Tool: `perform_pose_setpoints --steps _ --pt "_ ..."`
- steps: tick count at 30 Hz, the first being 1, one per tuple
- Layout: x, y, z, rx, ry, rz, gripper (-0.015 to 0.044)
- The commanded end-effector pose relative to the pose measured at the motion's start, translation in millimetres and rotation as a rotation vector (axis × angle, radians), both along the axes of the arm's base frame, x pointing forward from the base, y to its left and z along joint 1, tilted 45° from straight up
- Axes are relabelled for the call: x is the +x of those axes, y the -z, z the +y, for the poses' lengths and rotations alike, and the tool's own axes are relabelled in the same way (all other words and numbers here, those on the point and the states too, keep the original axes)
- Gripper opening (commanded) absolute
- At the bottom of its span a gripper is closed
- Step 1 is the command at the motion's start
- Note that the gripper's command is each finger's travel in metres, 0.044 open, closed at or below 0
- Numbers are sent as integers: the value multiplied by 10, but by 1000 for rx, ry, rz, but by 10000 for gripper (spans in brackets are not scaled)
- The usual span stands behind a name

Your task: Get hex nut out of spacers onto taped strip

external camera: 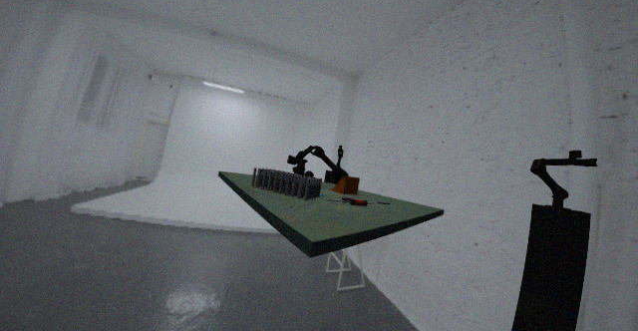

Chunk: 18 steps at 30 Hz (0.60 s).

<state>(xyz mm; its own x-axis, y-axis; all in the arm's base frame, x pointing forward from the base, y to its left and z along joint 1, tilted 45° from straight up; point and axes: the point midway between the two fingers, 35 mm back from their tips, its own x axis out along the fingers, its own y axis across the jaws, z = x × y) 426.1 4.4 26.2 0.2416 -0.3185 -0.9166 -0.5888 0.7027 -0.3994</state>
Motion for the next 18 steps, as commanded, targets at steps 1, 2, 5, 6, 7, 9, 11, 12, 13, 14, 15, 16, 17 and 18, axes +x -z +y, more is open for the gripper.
perform_pose_setpoints --steps 1,2,5,6,7,9,11,12,13,14,15,16,17,18 --pt "-27 -4 -3 4 -8 2 0" --pt "-32 -6 -6 4 -8 2 0" --pt "-46 -11 -14 4 -8 2 0" --pt "-51 -13 -17 4 -8 3 0" --pt "-56 -15 -20 4 -8 3 0" --pt "-65 -19 -25 4 -8 3 0" --pt "-75 -22 -31 4 -8 3 0" --pt "-80 -24 -34 4 -8 3 0" --pt "-85 -26 -37 4 -8 3 0" --pt "-90 -28 -39 4 -8 3 0" --pt "-95 -30 -42 4 -8 3 0" --pt "-100 -32 -45 4 -8 3 0" --pt "-105 -34 -48 4 -8 3 0" --pt "-110 -36 -51 4 -8 3 0"
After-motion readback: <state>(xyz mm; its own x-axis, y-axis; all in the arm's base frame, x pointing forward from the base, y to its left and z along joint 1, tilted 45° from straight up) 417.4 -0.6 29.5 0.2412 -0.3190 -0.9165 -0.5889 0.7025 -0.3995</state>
